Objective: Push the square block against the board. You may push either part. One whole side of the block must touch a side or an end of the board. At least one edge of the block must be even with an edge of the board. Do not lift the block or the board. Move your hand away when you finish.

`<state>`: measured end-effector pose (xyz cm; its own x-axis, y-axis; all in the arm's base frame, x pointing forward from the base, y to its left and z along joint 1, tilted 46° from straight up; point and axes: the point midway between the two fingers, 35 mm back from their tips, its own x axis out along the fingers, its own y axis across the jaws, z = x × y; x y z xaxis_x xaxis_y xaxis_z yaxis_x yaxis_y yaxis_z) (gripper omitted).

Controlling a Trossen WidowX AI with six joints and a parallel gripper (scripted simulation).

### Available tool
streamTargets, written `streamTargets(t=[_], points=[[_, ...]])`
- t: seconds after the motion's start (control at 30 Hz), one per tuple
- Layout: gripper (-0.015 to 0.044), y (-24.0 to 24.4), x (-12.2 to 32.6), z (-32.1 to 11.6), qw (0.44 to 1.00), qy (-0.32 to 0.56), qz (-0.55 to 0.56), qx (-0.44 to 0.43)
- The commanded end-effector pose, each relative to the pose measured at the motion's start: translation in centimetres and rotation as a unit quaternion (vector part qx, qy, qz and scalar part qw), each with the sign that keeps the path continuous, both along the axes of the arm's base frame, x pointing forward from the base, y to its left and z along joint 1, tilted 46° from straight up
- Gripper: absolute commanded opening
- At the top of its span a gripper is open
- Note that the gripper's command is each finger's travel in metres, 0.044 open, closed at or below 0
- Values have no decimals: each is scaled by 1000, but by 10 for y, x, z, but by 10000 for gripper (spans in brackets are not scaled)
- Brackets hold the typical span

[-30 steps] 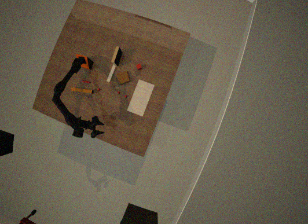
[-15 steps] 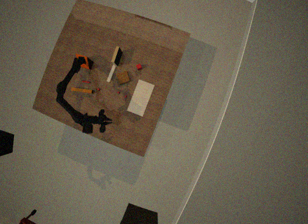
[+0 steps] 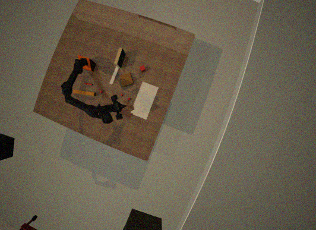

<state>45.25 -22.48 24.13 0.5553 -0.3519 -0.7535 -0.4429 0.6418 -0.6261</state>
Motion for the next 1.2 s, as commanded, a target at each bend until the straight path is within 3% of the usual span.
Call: streamTargets(t=[0.0, 0.27, 0.53, 0.87, 1.17], points=[[0, 37, 8, -38, 998, 31, -33, 51], [0, 118, 8, -107, 981, 97, -118, 121], [0, 198, -18, -168, 955, 159, -213, 132], [0, 276, -76, -225, 923, 188, -329, 73], [0, 320, -139, -258, 901, 145, -408, -18]])
